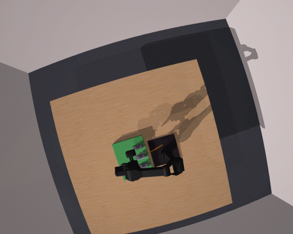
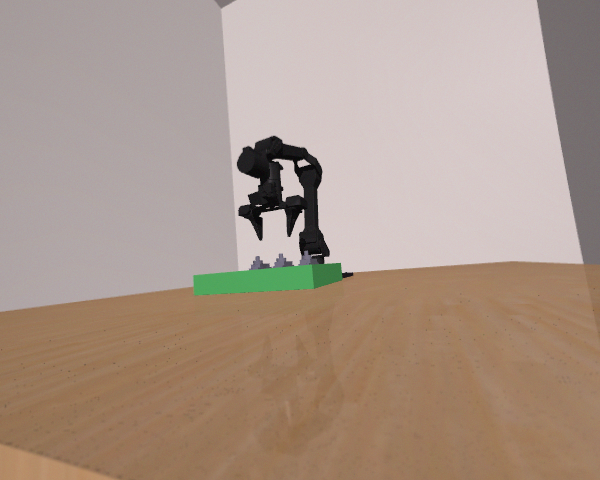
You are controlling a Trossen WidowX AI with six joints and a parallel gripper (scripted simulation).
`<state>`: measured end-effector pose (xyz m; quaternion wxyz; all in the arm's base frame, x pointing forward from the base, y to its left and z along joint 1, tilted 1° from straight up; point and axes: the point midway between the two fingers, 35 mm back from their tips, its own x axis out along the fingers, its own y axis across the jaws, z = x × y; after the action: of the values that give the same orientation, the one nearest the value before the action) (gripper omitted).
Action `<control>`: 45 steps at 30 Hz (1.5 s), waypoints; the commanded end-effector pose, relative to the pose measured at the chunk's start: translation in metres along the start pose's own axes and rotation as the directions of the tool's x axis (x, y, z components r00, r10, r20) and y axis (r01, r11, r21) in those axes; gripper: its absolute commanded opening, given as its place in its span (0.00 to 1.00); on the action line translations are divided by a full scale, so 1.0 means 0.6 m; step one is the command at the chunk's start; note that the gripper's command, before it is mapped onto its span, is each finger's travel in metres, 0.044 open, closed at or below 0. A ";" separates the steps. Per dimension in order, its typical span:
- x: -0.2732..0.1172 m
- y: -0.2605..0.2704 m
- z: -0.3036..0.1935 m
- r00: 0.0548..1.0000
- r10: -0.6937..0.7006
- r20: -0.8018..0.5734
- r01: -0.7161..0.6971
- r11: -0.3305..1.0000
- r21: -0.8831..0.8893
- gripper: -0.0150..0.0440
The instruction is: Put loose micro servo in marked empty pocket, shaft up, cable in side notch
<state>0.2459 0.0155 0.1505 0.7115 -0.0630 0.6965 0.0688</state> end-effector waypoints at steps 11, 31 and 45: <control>-0.076 0.003 0.085 1.000 0.000 0.003 0.000 1.000 0.000 1.00; -0.109 0.002 0.077 1.000 -0.001 0.012 0.001 1.000 0.001 1.00; -0.109 0.002 0.077 1.000 -0.001 0.012 0.001 1.000 0.001 1.00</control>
<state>0.2898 0.0247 0.2169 0.7168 -0.0628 0.6911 0.0686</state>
